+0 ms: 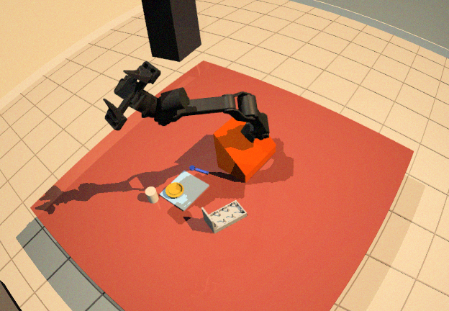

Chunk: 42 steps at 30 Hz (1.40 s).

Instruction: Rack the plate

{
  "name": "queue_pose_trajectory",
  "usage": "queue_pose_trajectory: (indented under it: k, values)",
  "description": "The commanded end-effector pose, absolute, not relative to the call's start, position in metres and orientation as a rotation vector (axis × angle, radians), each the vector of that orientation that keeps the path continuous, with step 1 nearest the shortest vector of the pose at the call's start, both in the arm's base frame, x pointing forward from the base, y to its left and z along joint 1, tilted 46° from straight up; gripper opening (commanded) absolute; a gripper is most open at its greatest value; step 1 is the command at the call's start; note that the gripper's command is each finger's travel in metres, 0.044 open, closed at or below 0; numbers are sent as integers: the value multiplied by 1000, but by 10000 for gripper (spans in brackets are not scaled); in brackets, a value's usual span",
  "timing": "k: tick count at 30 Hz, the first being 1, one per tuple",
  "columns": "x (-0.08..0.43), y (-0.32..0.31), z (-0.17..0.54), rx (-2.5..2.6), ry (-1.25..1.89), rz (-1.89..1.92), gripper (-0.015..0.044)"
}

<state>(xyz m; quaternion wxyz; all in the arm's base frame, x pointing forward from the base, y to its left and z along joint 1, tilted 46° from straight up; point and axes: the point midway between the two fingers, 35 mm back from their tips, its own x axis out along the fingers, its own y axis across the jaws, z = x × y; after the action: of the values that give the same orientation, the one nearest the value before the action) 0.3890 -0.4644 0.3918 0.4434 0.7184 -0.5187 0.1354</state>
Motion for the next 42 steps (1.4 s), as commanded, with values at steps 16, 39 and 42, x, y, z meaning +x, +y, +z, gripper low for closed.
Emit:
queue_pose_trajectory:
  k: [16, 39, 42]
  values:
    - [446, -476, 277, 1617, -876, -303, 400]
    - [472, -443, 125, 1333, -163, -679, 400]
    - [472, -435, 105, 1291, -60, -696, 400]
